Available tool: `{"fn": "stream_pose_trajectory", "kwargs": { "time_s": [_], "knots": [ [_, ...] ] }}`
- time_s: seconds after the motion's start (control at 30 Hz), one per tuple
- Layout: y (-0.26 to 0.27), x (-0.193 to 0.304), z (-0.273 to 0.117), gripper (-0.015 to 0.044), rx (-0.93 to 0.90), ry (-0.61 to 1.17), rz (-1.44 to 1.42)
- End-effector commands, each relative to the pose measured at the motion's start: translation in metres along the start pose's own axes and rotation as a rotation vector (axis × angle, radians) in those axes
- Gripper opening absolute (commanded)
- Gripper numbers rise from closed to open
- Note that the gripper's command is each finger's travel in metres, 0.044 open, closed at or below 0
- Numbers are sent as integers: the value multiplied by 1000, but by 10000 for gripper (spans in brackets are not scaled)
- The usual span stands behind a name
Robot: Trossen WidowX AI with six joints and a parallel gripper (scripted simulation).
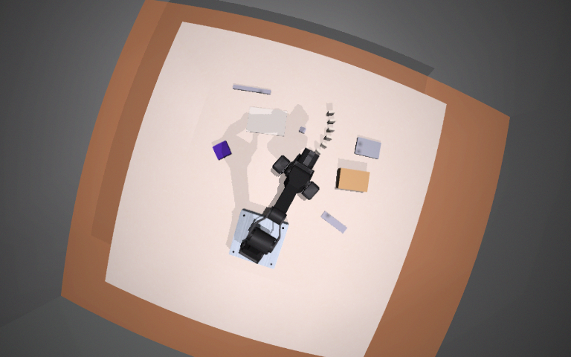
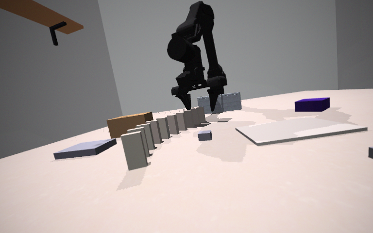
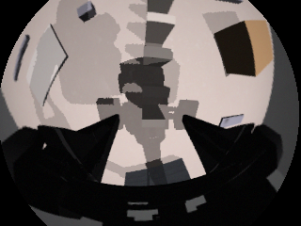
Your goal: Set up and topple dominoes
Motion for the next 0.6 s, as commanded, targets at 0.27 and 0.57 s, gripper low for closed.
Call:
{"fn": "stream_pose_trajectory", "kwargs": {
  "time_s": [0.27,0.57],
  "knots": [
    [1,-1,-128,440,-2,-6,0],
    [1,3,-118,335,-1,-6,-241]
  ]
}}
Point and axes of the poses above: the point midway between the two fingers, 35 mm back from their tips, its own z axis out along the fingers, its own y axis across the jaws, x = y × z, the point moved 6 cm from there along -z, back along the fingers, and after that the axes turned 6 degrees about z, right-handed, at the moved point
